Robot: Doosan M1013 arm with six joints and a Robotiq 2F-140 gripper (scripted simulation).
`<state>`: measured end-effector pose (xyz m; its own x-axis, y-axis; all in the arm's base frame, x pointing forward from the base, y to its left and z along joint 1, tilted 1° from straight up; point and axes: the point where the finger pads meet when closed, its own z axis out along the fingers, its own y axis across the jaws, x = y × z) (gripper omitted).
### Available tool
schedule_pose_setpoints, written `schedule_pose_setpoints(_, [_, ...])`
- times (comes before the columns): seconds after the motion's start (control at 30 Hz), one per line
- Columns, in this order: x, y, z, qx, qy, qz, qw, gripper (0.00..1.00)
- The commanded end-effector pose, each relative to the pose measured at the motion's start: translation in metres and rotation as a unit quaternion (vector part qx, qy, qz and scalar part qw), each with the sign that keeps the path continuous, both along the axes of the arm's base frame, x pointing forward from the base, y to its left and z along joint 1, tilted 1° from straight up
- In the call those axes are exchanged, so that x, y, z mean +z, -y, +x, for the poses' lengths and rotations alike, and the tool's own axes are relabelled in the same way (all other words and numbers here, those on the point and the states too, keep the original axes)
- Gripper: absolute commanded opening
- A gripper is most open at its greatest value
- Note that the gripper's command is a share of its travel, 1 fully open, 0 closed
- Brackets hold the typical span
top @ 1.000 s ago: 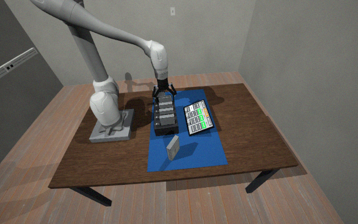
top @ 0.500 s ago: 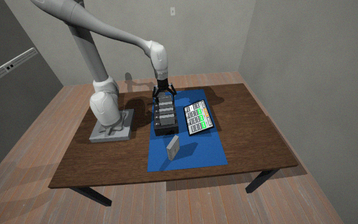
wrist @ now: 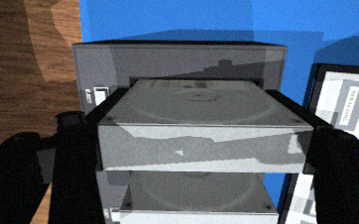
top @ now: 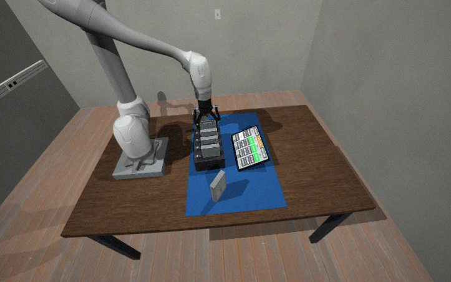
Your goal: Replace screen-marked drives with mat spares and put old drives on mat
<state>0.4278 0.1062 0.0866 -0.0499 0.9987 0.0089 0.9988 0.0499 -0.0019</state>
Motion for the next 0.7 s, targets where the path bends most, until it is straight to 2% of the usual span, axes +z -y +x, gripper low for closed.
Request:
schedule_pose_setpoints(0.0, [0.0009,-0.0002,0.0007,0.0,0.001,0.0,1.0,0.72])
schedule_pose_setpoints(0.67, [0.0026,-0.0002,0.0007,0.0,0.001,0.0,1.0,0.71])
